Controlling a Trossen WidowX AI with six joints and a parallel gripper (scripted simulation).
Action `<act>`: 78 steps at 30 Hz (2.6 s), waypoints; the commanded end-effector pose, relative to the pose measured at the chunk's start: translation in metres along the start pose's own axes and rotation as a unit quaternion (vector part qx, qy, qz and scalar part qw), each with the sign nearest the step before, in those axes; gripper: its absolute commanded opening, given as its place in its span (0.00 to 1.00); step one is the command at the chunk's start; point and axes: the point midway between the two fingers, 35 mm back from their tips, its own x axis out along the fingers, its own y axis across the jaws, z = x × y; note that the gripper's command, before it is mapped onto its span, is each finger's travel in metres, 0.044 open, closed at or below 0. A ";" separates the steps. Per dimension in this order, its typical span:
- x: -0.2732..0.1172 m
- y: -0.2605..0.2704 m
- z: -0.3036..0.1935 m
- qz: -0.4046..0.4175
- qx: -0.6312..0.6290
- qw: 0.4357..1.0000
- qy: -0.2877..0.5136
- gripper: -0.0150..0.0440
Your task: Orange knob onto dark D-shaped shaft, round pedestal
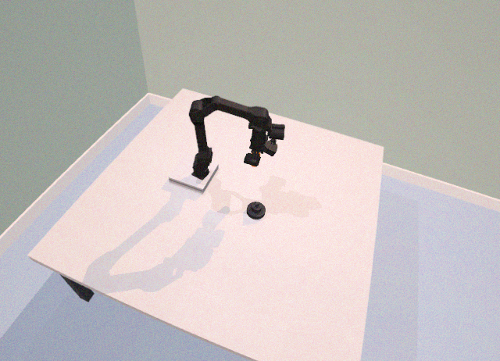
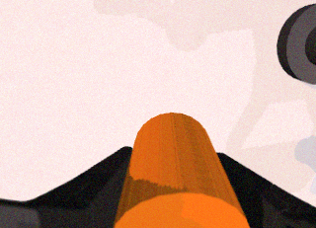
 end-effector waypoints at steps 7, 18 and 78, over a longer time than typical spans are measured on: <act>0.004 -0.019 0.015 0.003 0.007 1.000 -0.001 0.25; 0.012 -0.044 0.032 0.001 0.003 1.000 -0.003 0.25; 0.072 -0.159 0.064 -0.005 -0.009 1.000 -0.007 0.25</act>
